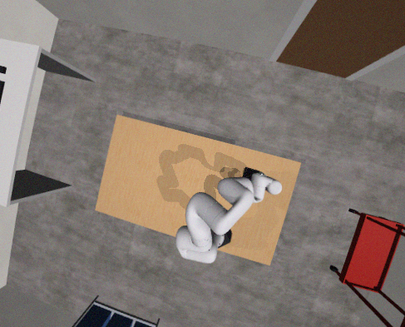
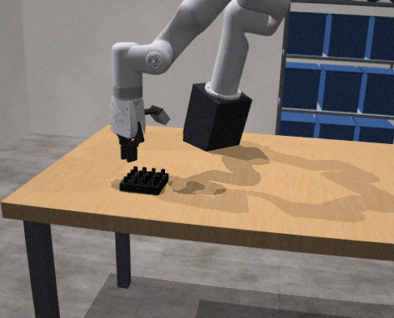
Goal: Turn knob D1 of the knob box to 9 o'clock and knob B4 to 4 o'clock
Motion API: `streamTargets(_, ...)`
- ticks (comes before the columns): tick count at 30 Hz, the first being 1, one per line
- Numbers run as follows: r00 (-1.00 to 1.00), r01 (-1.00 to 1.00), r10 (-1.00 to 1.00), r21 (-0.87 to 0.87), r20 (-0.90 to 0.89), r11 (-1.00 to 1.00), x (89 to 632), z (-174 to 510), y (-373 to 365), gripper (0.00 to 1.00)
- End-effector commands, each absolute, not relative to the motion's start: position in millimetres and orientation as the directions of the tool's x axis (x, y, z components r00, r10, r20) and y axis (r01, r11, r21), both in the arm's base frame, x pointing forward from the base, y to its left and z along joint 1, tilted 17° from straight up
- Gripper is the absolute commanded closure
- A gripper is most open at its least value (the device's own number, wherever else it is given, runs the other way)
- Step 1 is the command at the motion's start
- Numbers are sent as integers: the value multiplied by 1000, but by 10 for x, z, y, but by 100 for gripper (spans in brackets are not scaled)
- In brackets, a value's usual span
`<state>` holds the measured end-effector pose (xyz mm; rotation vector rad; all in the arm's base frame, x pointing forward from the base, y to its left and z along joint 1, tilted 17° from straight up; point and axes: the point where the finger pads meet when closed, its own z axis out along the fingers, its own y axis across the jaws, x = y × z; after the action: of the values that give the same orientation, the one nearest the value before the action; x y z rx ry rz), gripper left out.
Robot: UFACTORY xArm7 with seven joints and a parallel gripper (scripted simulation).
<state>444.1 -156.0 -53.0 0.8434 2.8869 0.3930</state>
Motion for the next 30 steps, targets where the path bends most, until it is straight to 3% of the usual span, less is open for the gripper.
streamTargets(1, -907, 377, 413, 275, -86, 885, 4447, -500, -1578, 81)
streamTargets(20, -955, -224, -182, 170, -232, 959, 4445, -424, -1594, 81)
streamTargets(30, -944, -268, -226, 159, -240, 950, 4446, -418, -1596, 81)
